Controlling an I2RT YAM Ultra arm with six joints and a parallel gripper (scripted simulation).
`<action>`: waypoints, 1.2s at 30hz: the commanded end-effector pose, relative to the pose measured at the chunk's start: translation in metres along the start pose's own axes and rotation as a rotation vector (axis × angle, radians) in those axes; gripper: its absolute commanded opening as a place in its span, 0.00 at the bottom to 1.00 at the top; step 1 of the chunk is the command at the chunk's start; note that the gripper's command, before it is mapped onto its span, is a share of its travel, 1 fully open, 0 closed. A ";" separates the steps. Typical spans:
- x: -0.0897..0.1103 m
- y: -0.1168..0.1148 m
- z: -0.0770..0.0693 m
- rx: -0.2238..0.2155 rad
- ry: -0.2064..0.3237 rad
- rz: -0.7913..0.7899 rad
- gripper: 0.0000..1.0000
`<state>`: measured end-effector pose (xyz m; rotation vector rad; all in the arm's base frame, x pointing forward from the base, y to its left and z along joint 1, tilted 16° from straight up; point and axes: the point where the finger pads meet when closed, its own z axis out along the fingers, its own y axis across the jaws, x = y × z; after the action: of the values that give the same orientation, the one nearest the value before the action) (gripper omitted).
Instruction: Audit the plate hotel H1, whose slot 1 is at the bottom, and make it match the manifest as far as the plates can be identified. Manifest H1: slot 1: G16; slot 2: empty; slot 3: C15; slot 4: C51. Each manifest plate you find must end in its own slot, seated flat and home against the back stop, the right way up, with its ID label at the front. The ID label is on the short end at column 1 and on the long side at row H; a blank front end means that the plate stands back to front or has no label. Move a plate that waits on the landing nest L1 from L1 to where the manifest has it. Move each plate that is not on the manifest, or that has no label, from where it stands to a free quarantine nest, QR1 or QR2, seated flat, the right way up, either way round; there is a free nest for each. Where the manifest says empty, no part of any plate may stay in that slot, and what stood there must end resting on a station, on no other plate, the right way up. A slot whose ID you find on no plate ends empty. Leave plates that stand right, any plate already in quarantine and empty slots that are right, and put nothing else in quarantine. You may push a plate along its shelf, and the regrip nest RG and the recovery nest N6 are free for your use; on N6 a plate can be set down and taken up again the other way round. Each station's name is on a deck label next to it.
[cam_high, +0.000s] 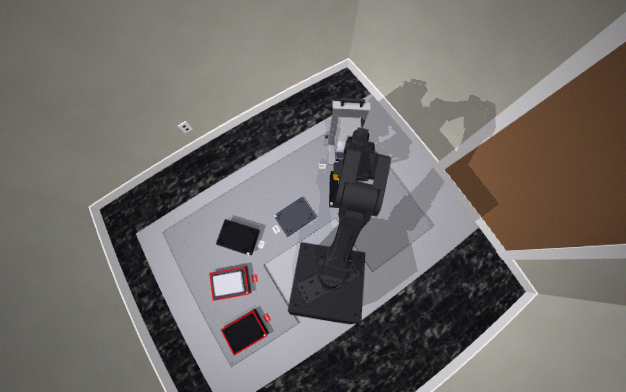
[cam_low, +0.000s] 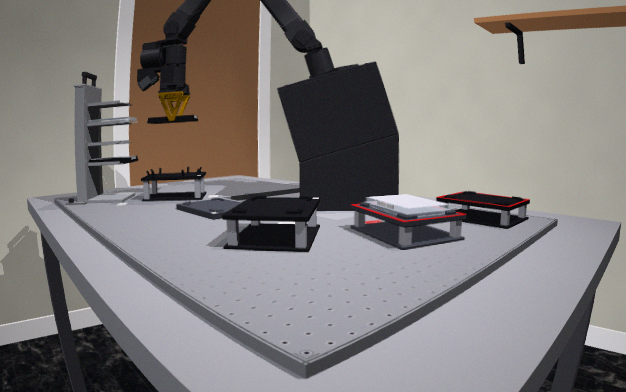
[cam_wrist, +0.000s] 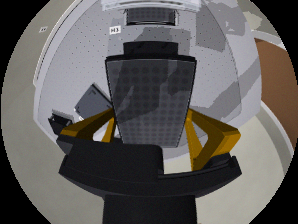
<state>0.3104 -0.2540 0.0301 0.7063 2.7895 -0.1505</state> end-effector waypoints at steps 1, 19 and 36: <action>-0.005 -0.001 -0.017 0.002 -0.018 0.000 0.86; -0.001 0.012 -0.042 0.001 -0.018 0.066 0.86; 0.012 0.061 -0.042 -0.002 -0.017 0.250 0.86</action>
<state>0.3157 -0.1908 0.0568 0.9737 2.7134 -0.0979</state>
